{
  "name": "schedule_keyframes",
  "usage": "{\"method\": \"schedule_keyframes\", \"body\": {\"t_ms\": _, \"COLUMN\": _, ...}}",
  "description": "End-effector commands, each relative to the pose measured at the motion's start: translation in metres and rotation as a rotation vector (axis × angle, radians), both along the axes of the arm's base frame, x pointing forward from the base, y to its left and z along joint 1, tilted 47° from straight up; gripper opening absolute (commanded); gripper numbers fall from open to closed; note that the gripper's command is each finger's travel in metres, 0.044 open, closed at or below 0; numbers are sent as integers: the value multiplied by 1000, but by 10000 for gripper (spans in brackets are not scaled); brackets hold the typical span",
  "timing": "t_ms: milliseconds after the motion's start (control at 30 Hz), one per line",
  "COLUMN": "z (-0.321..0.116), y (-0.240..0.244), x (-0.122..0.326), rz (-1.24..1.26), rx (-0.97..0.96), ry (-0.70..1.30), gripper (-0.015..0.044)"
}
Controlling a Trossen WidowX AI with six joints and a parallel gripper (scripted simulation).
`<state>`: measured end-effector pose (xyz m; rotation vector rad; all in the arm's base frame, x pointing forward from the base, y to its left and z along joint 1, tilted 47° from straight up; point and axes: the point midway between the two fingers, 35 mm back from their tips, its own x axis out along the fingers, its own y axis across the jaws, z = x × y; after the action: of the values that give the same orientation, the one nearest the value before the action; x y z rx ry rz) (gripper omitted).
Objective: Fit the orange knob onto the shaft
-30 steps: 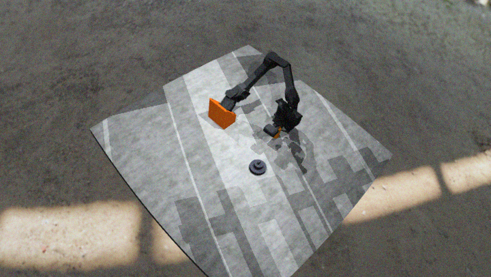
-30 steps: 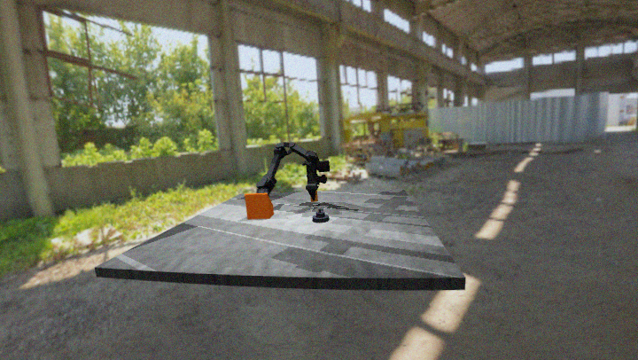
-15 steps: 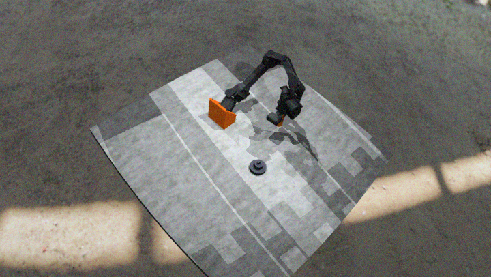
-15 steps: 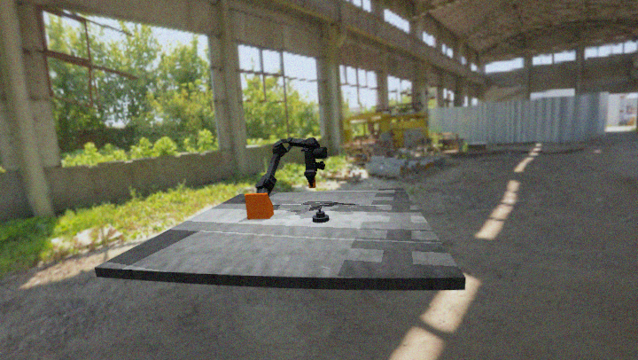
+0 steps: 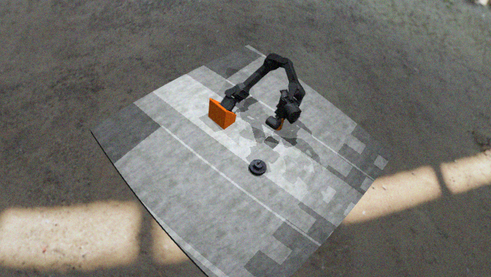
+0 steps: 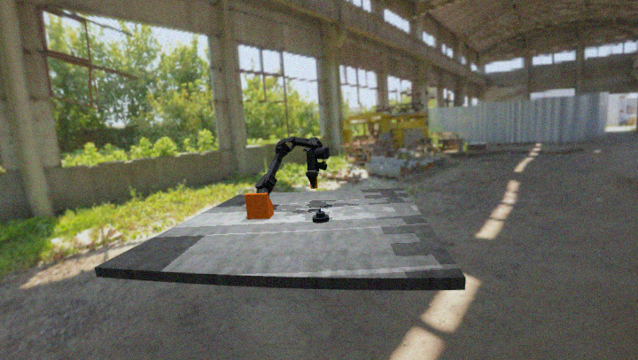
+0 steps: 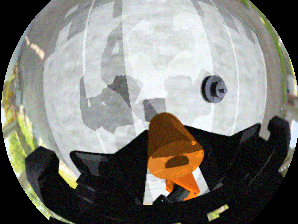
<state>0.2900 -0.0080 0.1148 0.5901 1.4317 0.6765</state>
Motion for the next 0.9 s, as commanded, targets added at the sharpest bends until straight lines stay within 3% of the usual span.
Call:
{"method": "schedule_keyframes", "body": {"t_ms": 0, "z": -8, "y": -8, "x": 7, "rz": 2, "rx": -7, "ry": -9, "gripper": 0}}
{"method": "schedule_keyframes", "body": {"t_ms": 867, "z": -72, "y": -47, "x": 37, "rz": 2, "rx": -11, "ry": -11, "gripper": 0}}
